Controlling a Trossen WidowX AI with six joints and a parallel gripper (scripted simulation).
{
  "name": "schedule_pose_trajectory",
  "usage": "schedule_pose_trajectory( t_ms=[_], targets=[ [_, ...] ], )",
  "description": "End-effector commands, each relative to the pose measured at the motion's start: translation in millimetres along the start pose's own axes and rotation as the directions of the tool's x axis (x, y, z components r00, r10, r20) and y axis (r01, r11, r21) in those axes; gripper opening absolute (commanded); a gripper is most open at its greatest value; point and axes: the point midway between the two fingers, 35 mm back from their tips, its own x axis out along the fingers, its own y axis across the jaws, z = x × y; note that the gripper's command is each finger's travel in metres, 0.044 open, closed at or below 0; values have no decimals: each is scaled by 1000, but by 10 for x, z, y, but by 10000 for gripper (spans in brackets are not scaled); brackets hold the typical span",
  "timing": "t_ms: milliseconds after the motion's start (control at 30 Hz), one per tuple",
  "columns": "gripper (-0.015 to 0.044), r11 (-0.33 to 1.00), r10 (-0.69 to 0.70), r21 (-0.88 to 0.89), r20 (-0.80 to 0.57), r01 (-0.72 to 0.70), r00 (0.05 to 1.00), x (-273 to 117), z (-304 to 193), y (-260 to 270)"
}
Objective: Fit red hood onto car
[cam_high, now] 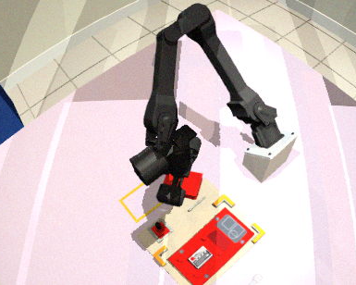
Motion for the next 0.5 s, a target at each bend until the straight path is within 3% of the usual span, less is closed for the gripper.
schedule_pose_trajectory(
  t_ms=[0,467],
  targets=[
    [440,1000,-6,-5,3,6,1000,27,-3,-13],
    [440,1000,-6,-5,3,6,1000,95,-3,-16]
  ],
)
